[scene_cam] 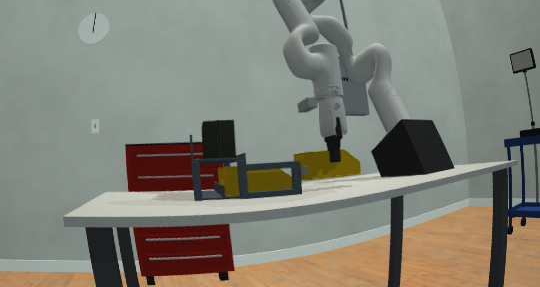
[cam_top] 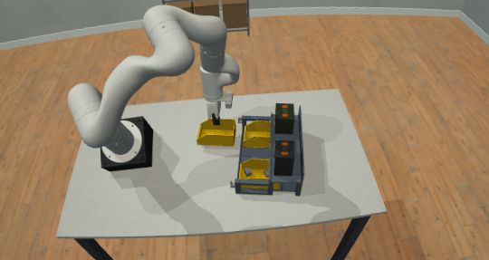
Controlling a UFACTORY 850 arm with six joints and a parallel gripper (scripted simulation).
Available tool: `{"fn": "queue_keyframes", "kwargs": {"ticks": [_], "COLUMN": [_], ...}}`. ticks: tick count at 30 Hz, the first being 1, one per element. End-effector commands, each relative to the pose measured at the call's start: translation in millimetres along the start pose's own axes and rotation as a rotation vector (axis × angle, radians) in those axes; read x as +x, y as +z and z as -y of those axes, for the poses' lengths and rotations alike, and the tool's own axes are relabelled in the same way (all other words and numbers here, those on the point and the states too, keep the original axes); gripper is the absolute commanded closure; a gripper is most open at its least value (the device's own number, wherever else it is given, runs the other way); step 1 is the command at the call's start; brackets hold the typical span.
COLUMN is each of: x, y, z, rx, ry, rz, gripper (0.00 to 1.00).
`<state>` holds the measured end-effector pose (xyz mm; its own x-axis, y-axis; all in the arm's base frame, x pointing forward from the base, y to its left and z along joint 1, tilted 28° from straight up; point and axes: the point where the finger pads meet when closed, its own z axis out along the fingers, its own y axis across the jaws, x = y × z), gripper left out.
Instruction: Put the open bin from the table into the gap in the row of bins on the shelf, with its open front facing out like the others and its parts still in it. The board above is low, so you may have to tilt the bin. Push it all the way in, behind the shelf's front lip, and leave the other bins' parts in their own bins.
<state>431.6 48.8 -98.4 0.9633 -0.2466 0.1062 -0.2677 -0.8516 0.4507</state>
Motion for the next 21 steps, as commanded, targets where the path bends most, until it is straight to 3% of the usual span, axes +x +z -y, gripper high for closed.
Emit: {"fn": "queue_keyframes", "kwargs": {"ticks": [1,21], "x": [-0.8,-4.6], "y": [-0.4,0.4], "z": [-5.9,-20.2], "rx": [0.001,0.001], "ry": [0.000,0.000], "rz": [-0.002,-0.002], "gripper": [1.00,1.00]}}
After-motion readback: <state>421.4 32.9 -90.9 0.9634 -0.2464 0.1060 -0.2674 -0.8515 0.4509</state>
